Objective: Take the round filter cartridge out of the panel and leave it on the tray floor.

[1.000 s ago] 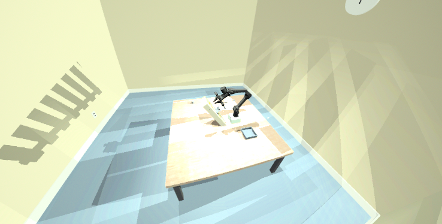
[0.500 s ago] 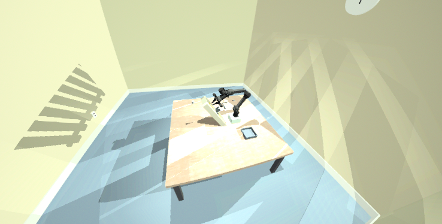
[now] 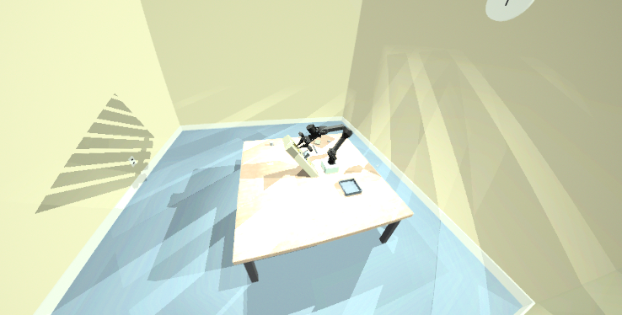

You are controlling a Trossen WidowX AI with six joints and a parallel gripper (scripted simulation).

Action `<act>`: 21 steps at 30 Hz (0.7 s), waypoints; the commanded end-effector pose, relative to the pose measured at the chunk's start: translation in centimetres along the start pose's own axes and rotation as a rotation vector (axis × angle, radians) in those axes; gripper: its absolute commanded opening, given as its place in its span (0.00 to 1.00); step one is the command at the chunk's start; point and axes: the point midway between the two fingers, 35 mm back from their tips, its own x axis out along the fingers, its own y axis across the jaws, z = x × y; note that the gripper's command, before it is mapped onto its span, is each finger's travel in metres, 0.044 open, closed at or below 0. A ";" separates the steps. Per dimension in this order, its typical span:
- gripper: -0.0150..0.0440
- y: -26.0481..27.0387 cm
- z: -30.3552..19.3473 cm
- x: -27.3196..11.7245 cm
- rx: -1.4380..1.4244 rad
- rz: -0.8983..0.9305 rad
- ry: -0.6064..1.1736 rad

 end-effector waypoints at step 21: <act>0.42 0.0 0.1 0.4 -0.005 0.002 -0.001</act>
